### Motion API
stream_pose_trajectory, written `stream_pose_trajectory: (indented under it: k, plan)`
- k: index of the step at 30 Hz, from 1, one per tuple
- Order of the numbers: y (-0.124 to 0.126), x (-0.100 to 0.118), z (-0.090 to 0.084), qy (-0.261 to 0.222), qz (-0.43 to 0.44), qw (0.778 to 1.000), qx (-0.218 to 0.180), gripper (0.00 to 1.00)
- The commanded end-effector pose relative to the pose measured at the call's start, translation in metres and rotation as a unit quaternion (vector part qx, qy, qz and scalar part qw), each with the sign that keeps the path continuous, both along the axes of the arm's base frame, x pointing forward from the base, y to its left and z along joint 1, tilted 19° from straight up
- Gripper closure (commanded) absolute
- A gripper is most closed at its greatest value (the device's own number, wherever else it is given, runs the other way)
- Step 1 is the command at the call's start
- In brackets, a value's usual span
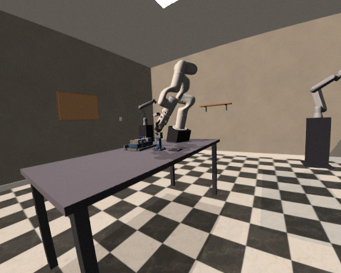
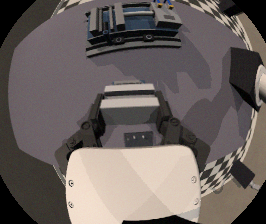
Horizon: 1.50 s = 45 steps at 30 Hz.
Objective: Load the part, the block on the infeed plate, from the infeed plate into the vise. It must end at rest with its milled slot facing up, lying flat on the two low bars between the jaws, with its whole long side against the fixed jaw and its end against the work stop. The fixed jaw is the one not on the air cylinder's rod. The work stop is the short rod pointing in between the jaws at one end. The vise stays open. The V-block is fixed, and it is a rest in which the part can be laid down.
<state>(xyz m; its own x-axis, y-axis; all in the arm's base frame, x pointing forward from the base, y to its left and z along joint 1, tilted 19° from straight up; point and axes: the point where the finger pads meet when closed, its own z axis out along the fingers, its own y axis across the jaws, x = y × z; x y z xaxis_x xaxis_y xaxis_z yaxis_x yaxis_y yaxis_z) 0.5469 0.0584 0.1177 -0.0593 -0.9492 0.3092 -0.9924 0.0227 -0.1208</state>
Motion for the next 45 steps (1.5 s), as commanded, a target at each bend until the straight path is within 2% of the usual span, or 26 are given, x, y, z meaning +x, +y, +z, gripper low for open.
stream_pose_trajectory:
  k: [1,9,17,45]
  plan:
    - [0.0006,0.0004,0.0003,-0.002,-0.003,1.0,-0.025,1.0]
    - [0.0014,0.0004,0.0,-0.001,-0.008,0.998,-0.06,1.0]
    - [0.0016,0.0005,-0.0001,-0.001,-0.009,0.997,-0.073,1.0]
    - [0.0017,0.0005,-0.0001,-0.001,-0.01,0.997,-0.077,1.0]
